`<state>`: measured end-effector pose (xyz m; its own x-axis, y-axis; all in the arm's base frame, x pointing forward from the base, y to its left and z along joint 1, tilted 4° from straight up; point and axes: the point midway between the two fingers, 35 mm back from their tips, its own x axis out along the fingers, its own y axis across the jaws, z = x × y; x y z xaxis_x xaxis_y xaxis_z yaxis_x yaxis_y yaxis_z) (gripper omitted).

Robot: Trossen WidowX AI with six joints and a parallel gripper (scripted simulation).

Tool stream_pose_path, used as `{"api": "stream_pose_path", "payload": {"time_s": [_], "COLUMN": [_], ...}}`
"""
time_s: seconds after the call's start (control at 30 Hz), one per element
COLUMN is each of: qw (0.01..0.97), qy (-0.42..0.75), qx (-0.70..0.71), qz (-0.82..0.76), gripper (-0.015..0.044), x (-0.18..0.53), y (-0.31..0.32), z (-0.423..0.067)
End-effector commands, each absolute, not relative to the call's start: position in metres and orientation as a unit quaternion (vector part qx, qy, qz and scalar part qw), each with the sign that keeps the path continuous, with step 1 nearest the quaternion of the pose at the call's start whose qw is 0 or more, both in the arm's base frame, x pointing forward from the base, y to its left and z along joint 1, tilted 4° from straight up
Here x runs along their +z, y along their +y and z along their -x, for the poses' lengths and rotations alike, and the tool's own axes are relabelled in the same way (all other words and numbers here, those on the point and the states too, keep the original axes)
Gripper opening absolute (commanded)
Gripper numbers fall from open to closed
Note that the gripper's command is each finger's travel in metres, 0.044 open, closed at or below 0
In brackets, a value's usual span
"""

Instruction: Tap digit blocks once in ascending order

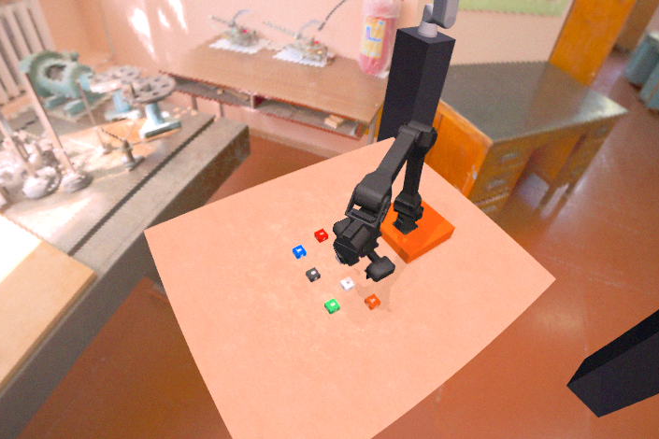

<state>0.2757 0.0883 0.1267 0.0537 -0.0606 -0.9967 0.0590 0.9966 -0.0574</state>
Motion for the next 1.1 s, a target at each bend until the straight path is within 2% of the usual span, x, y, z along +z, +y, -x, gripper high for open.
{"api": "stream_pose_path", "payload": {"time_s": [0.0,0.13,0.8,0.87,1.07], "qw": [0.726,0.726,0.726,0.726,0.729], "qy": [0.687,0.687,0.687,0.686,0.684], "qx": [-0.034,-0.034,-0.034,-0.034,-0.036], "qz": [0.003,0.003,0.003,0.003,0.004], "gripper": [0.0400,0.0400,0.0400,0.0400,0.0400], "x": [0.125,0.123,0.123,0.124,0.133], "y": [0.128,0.158,0.158,0.153,0.096], "z": [-0.265,-0.253,-0.253,-0.264,-0.346]}}
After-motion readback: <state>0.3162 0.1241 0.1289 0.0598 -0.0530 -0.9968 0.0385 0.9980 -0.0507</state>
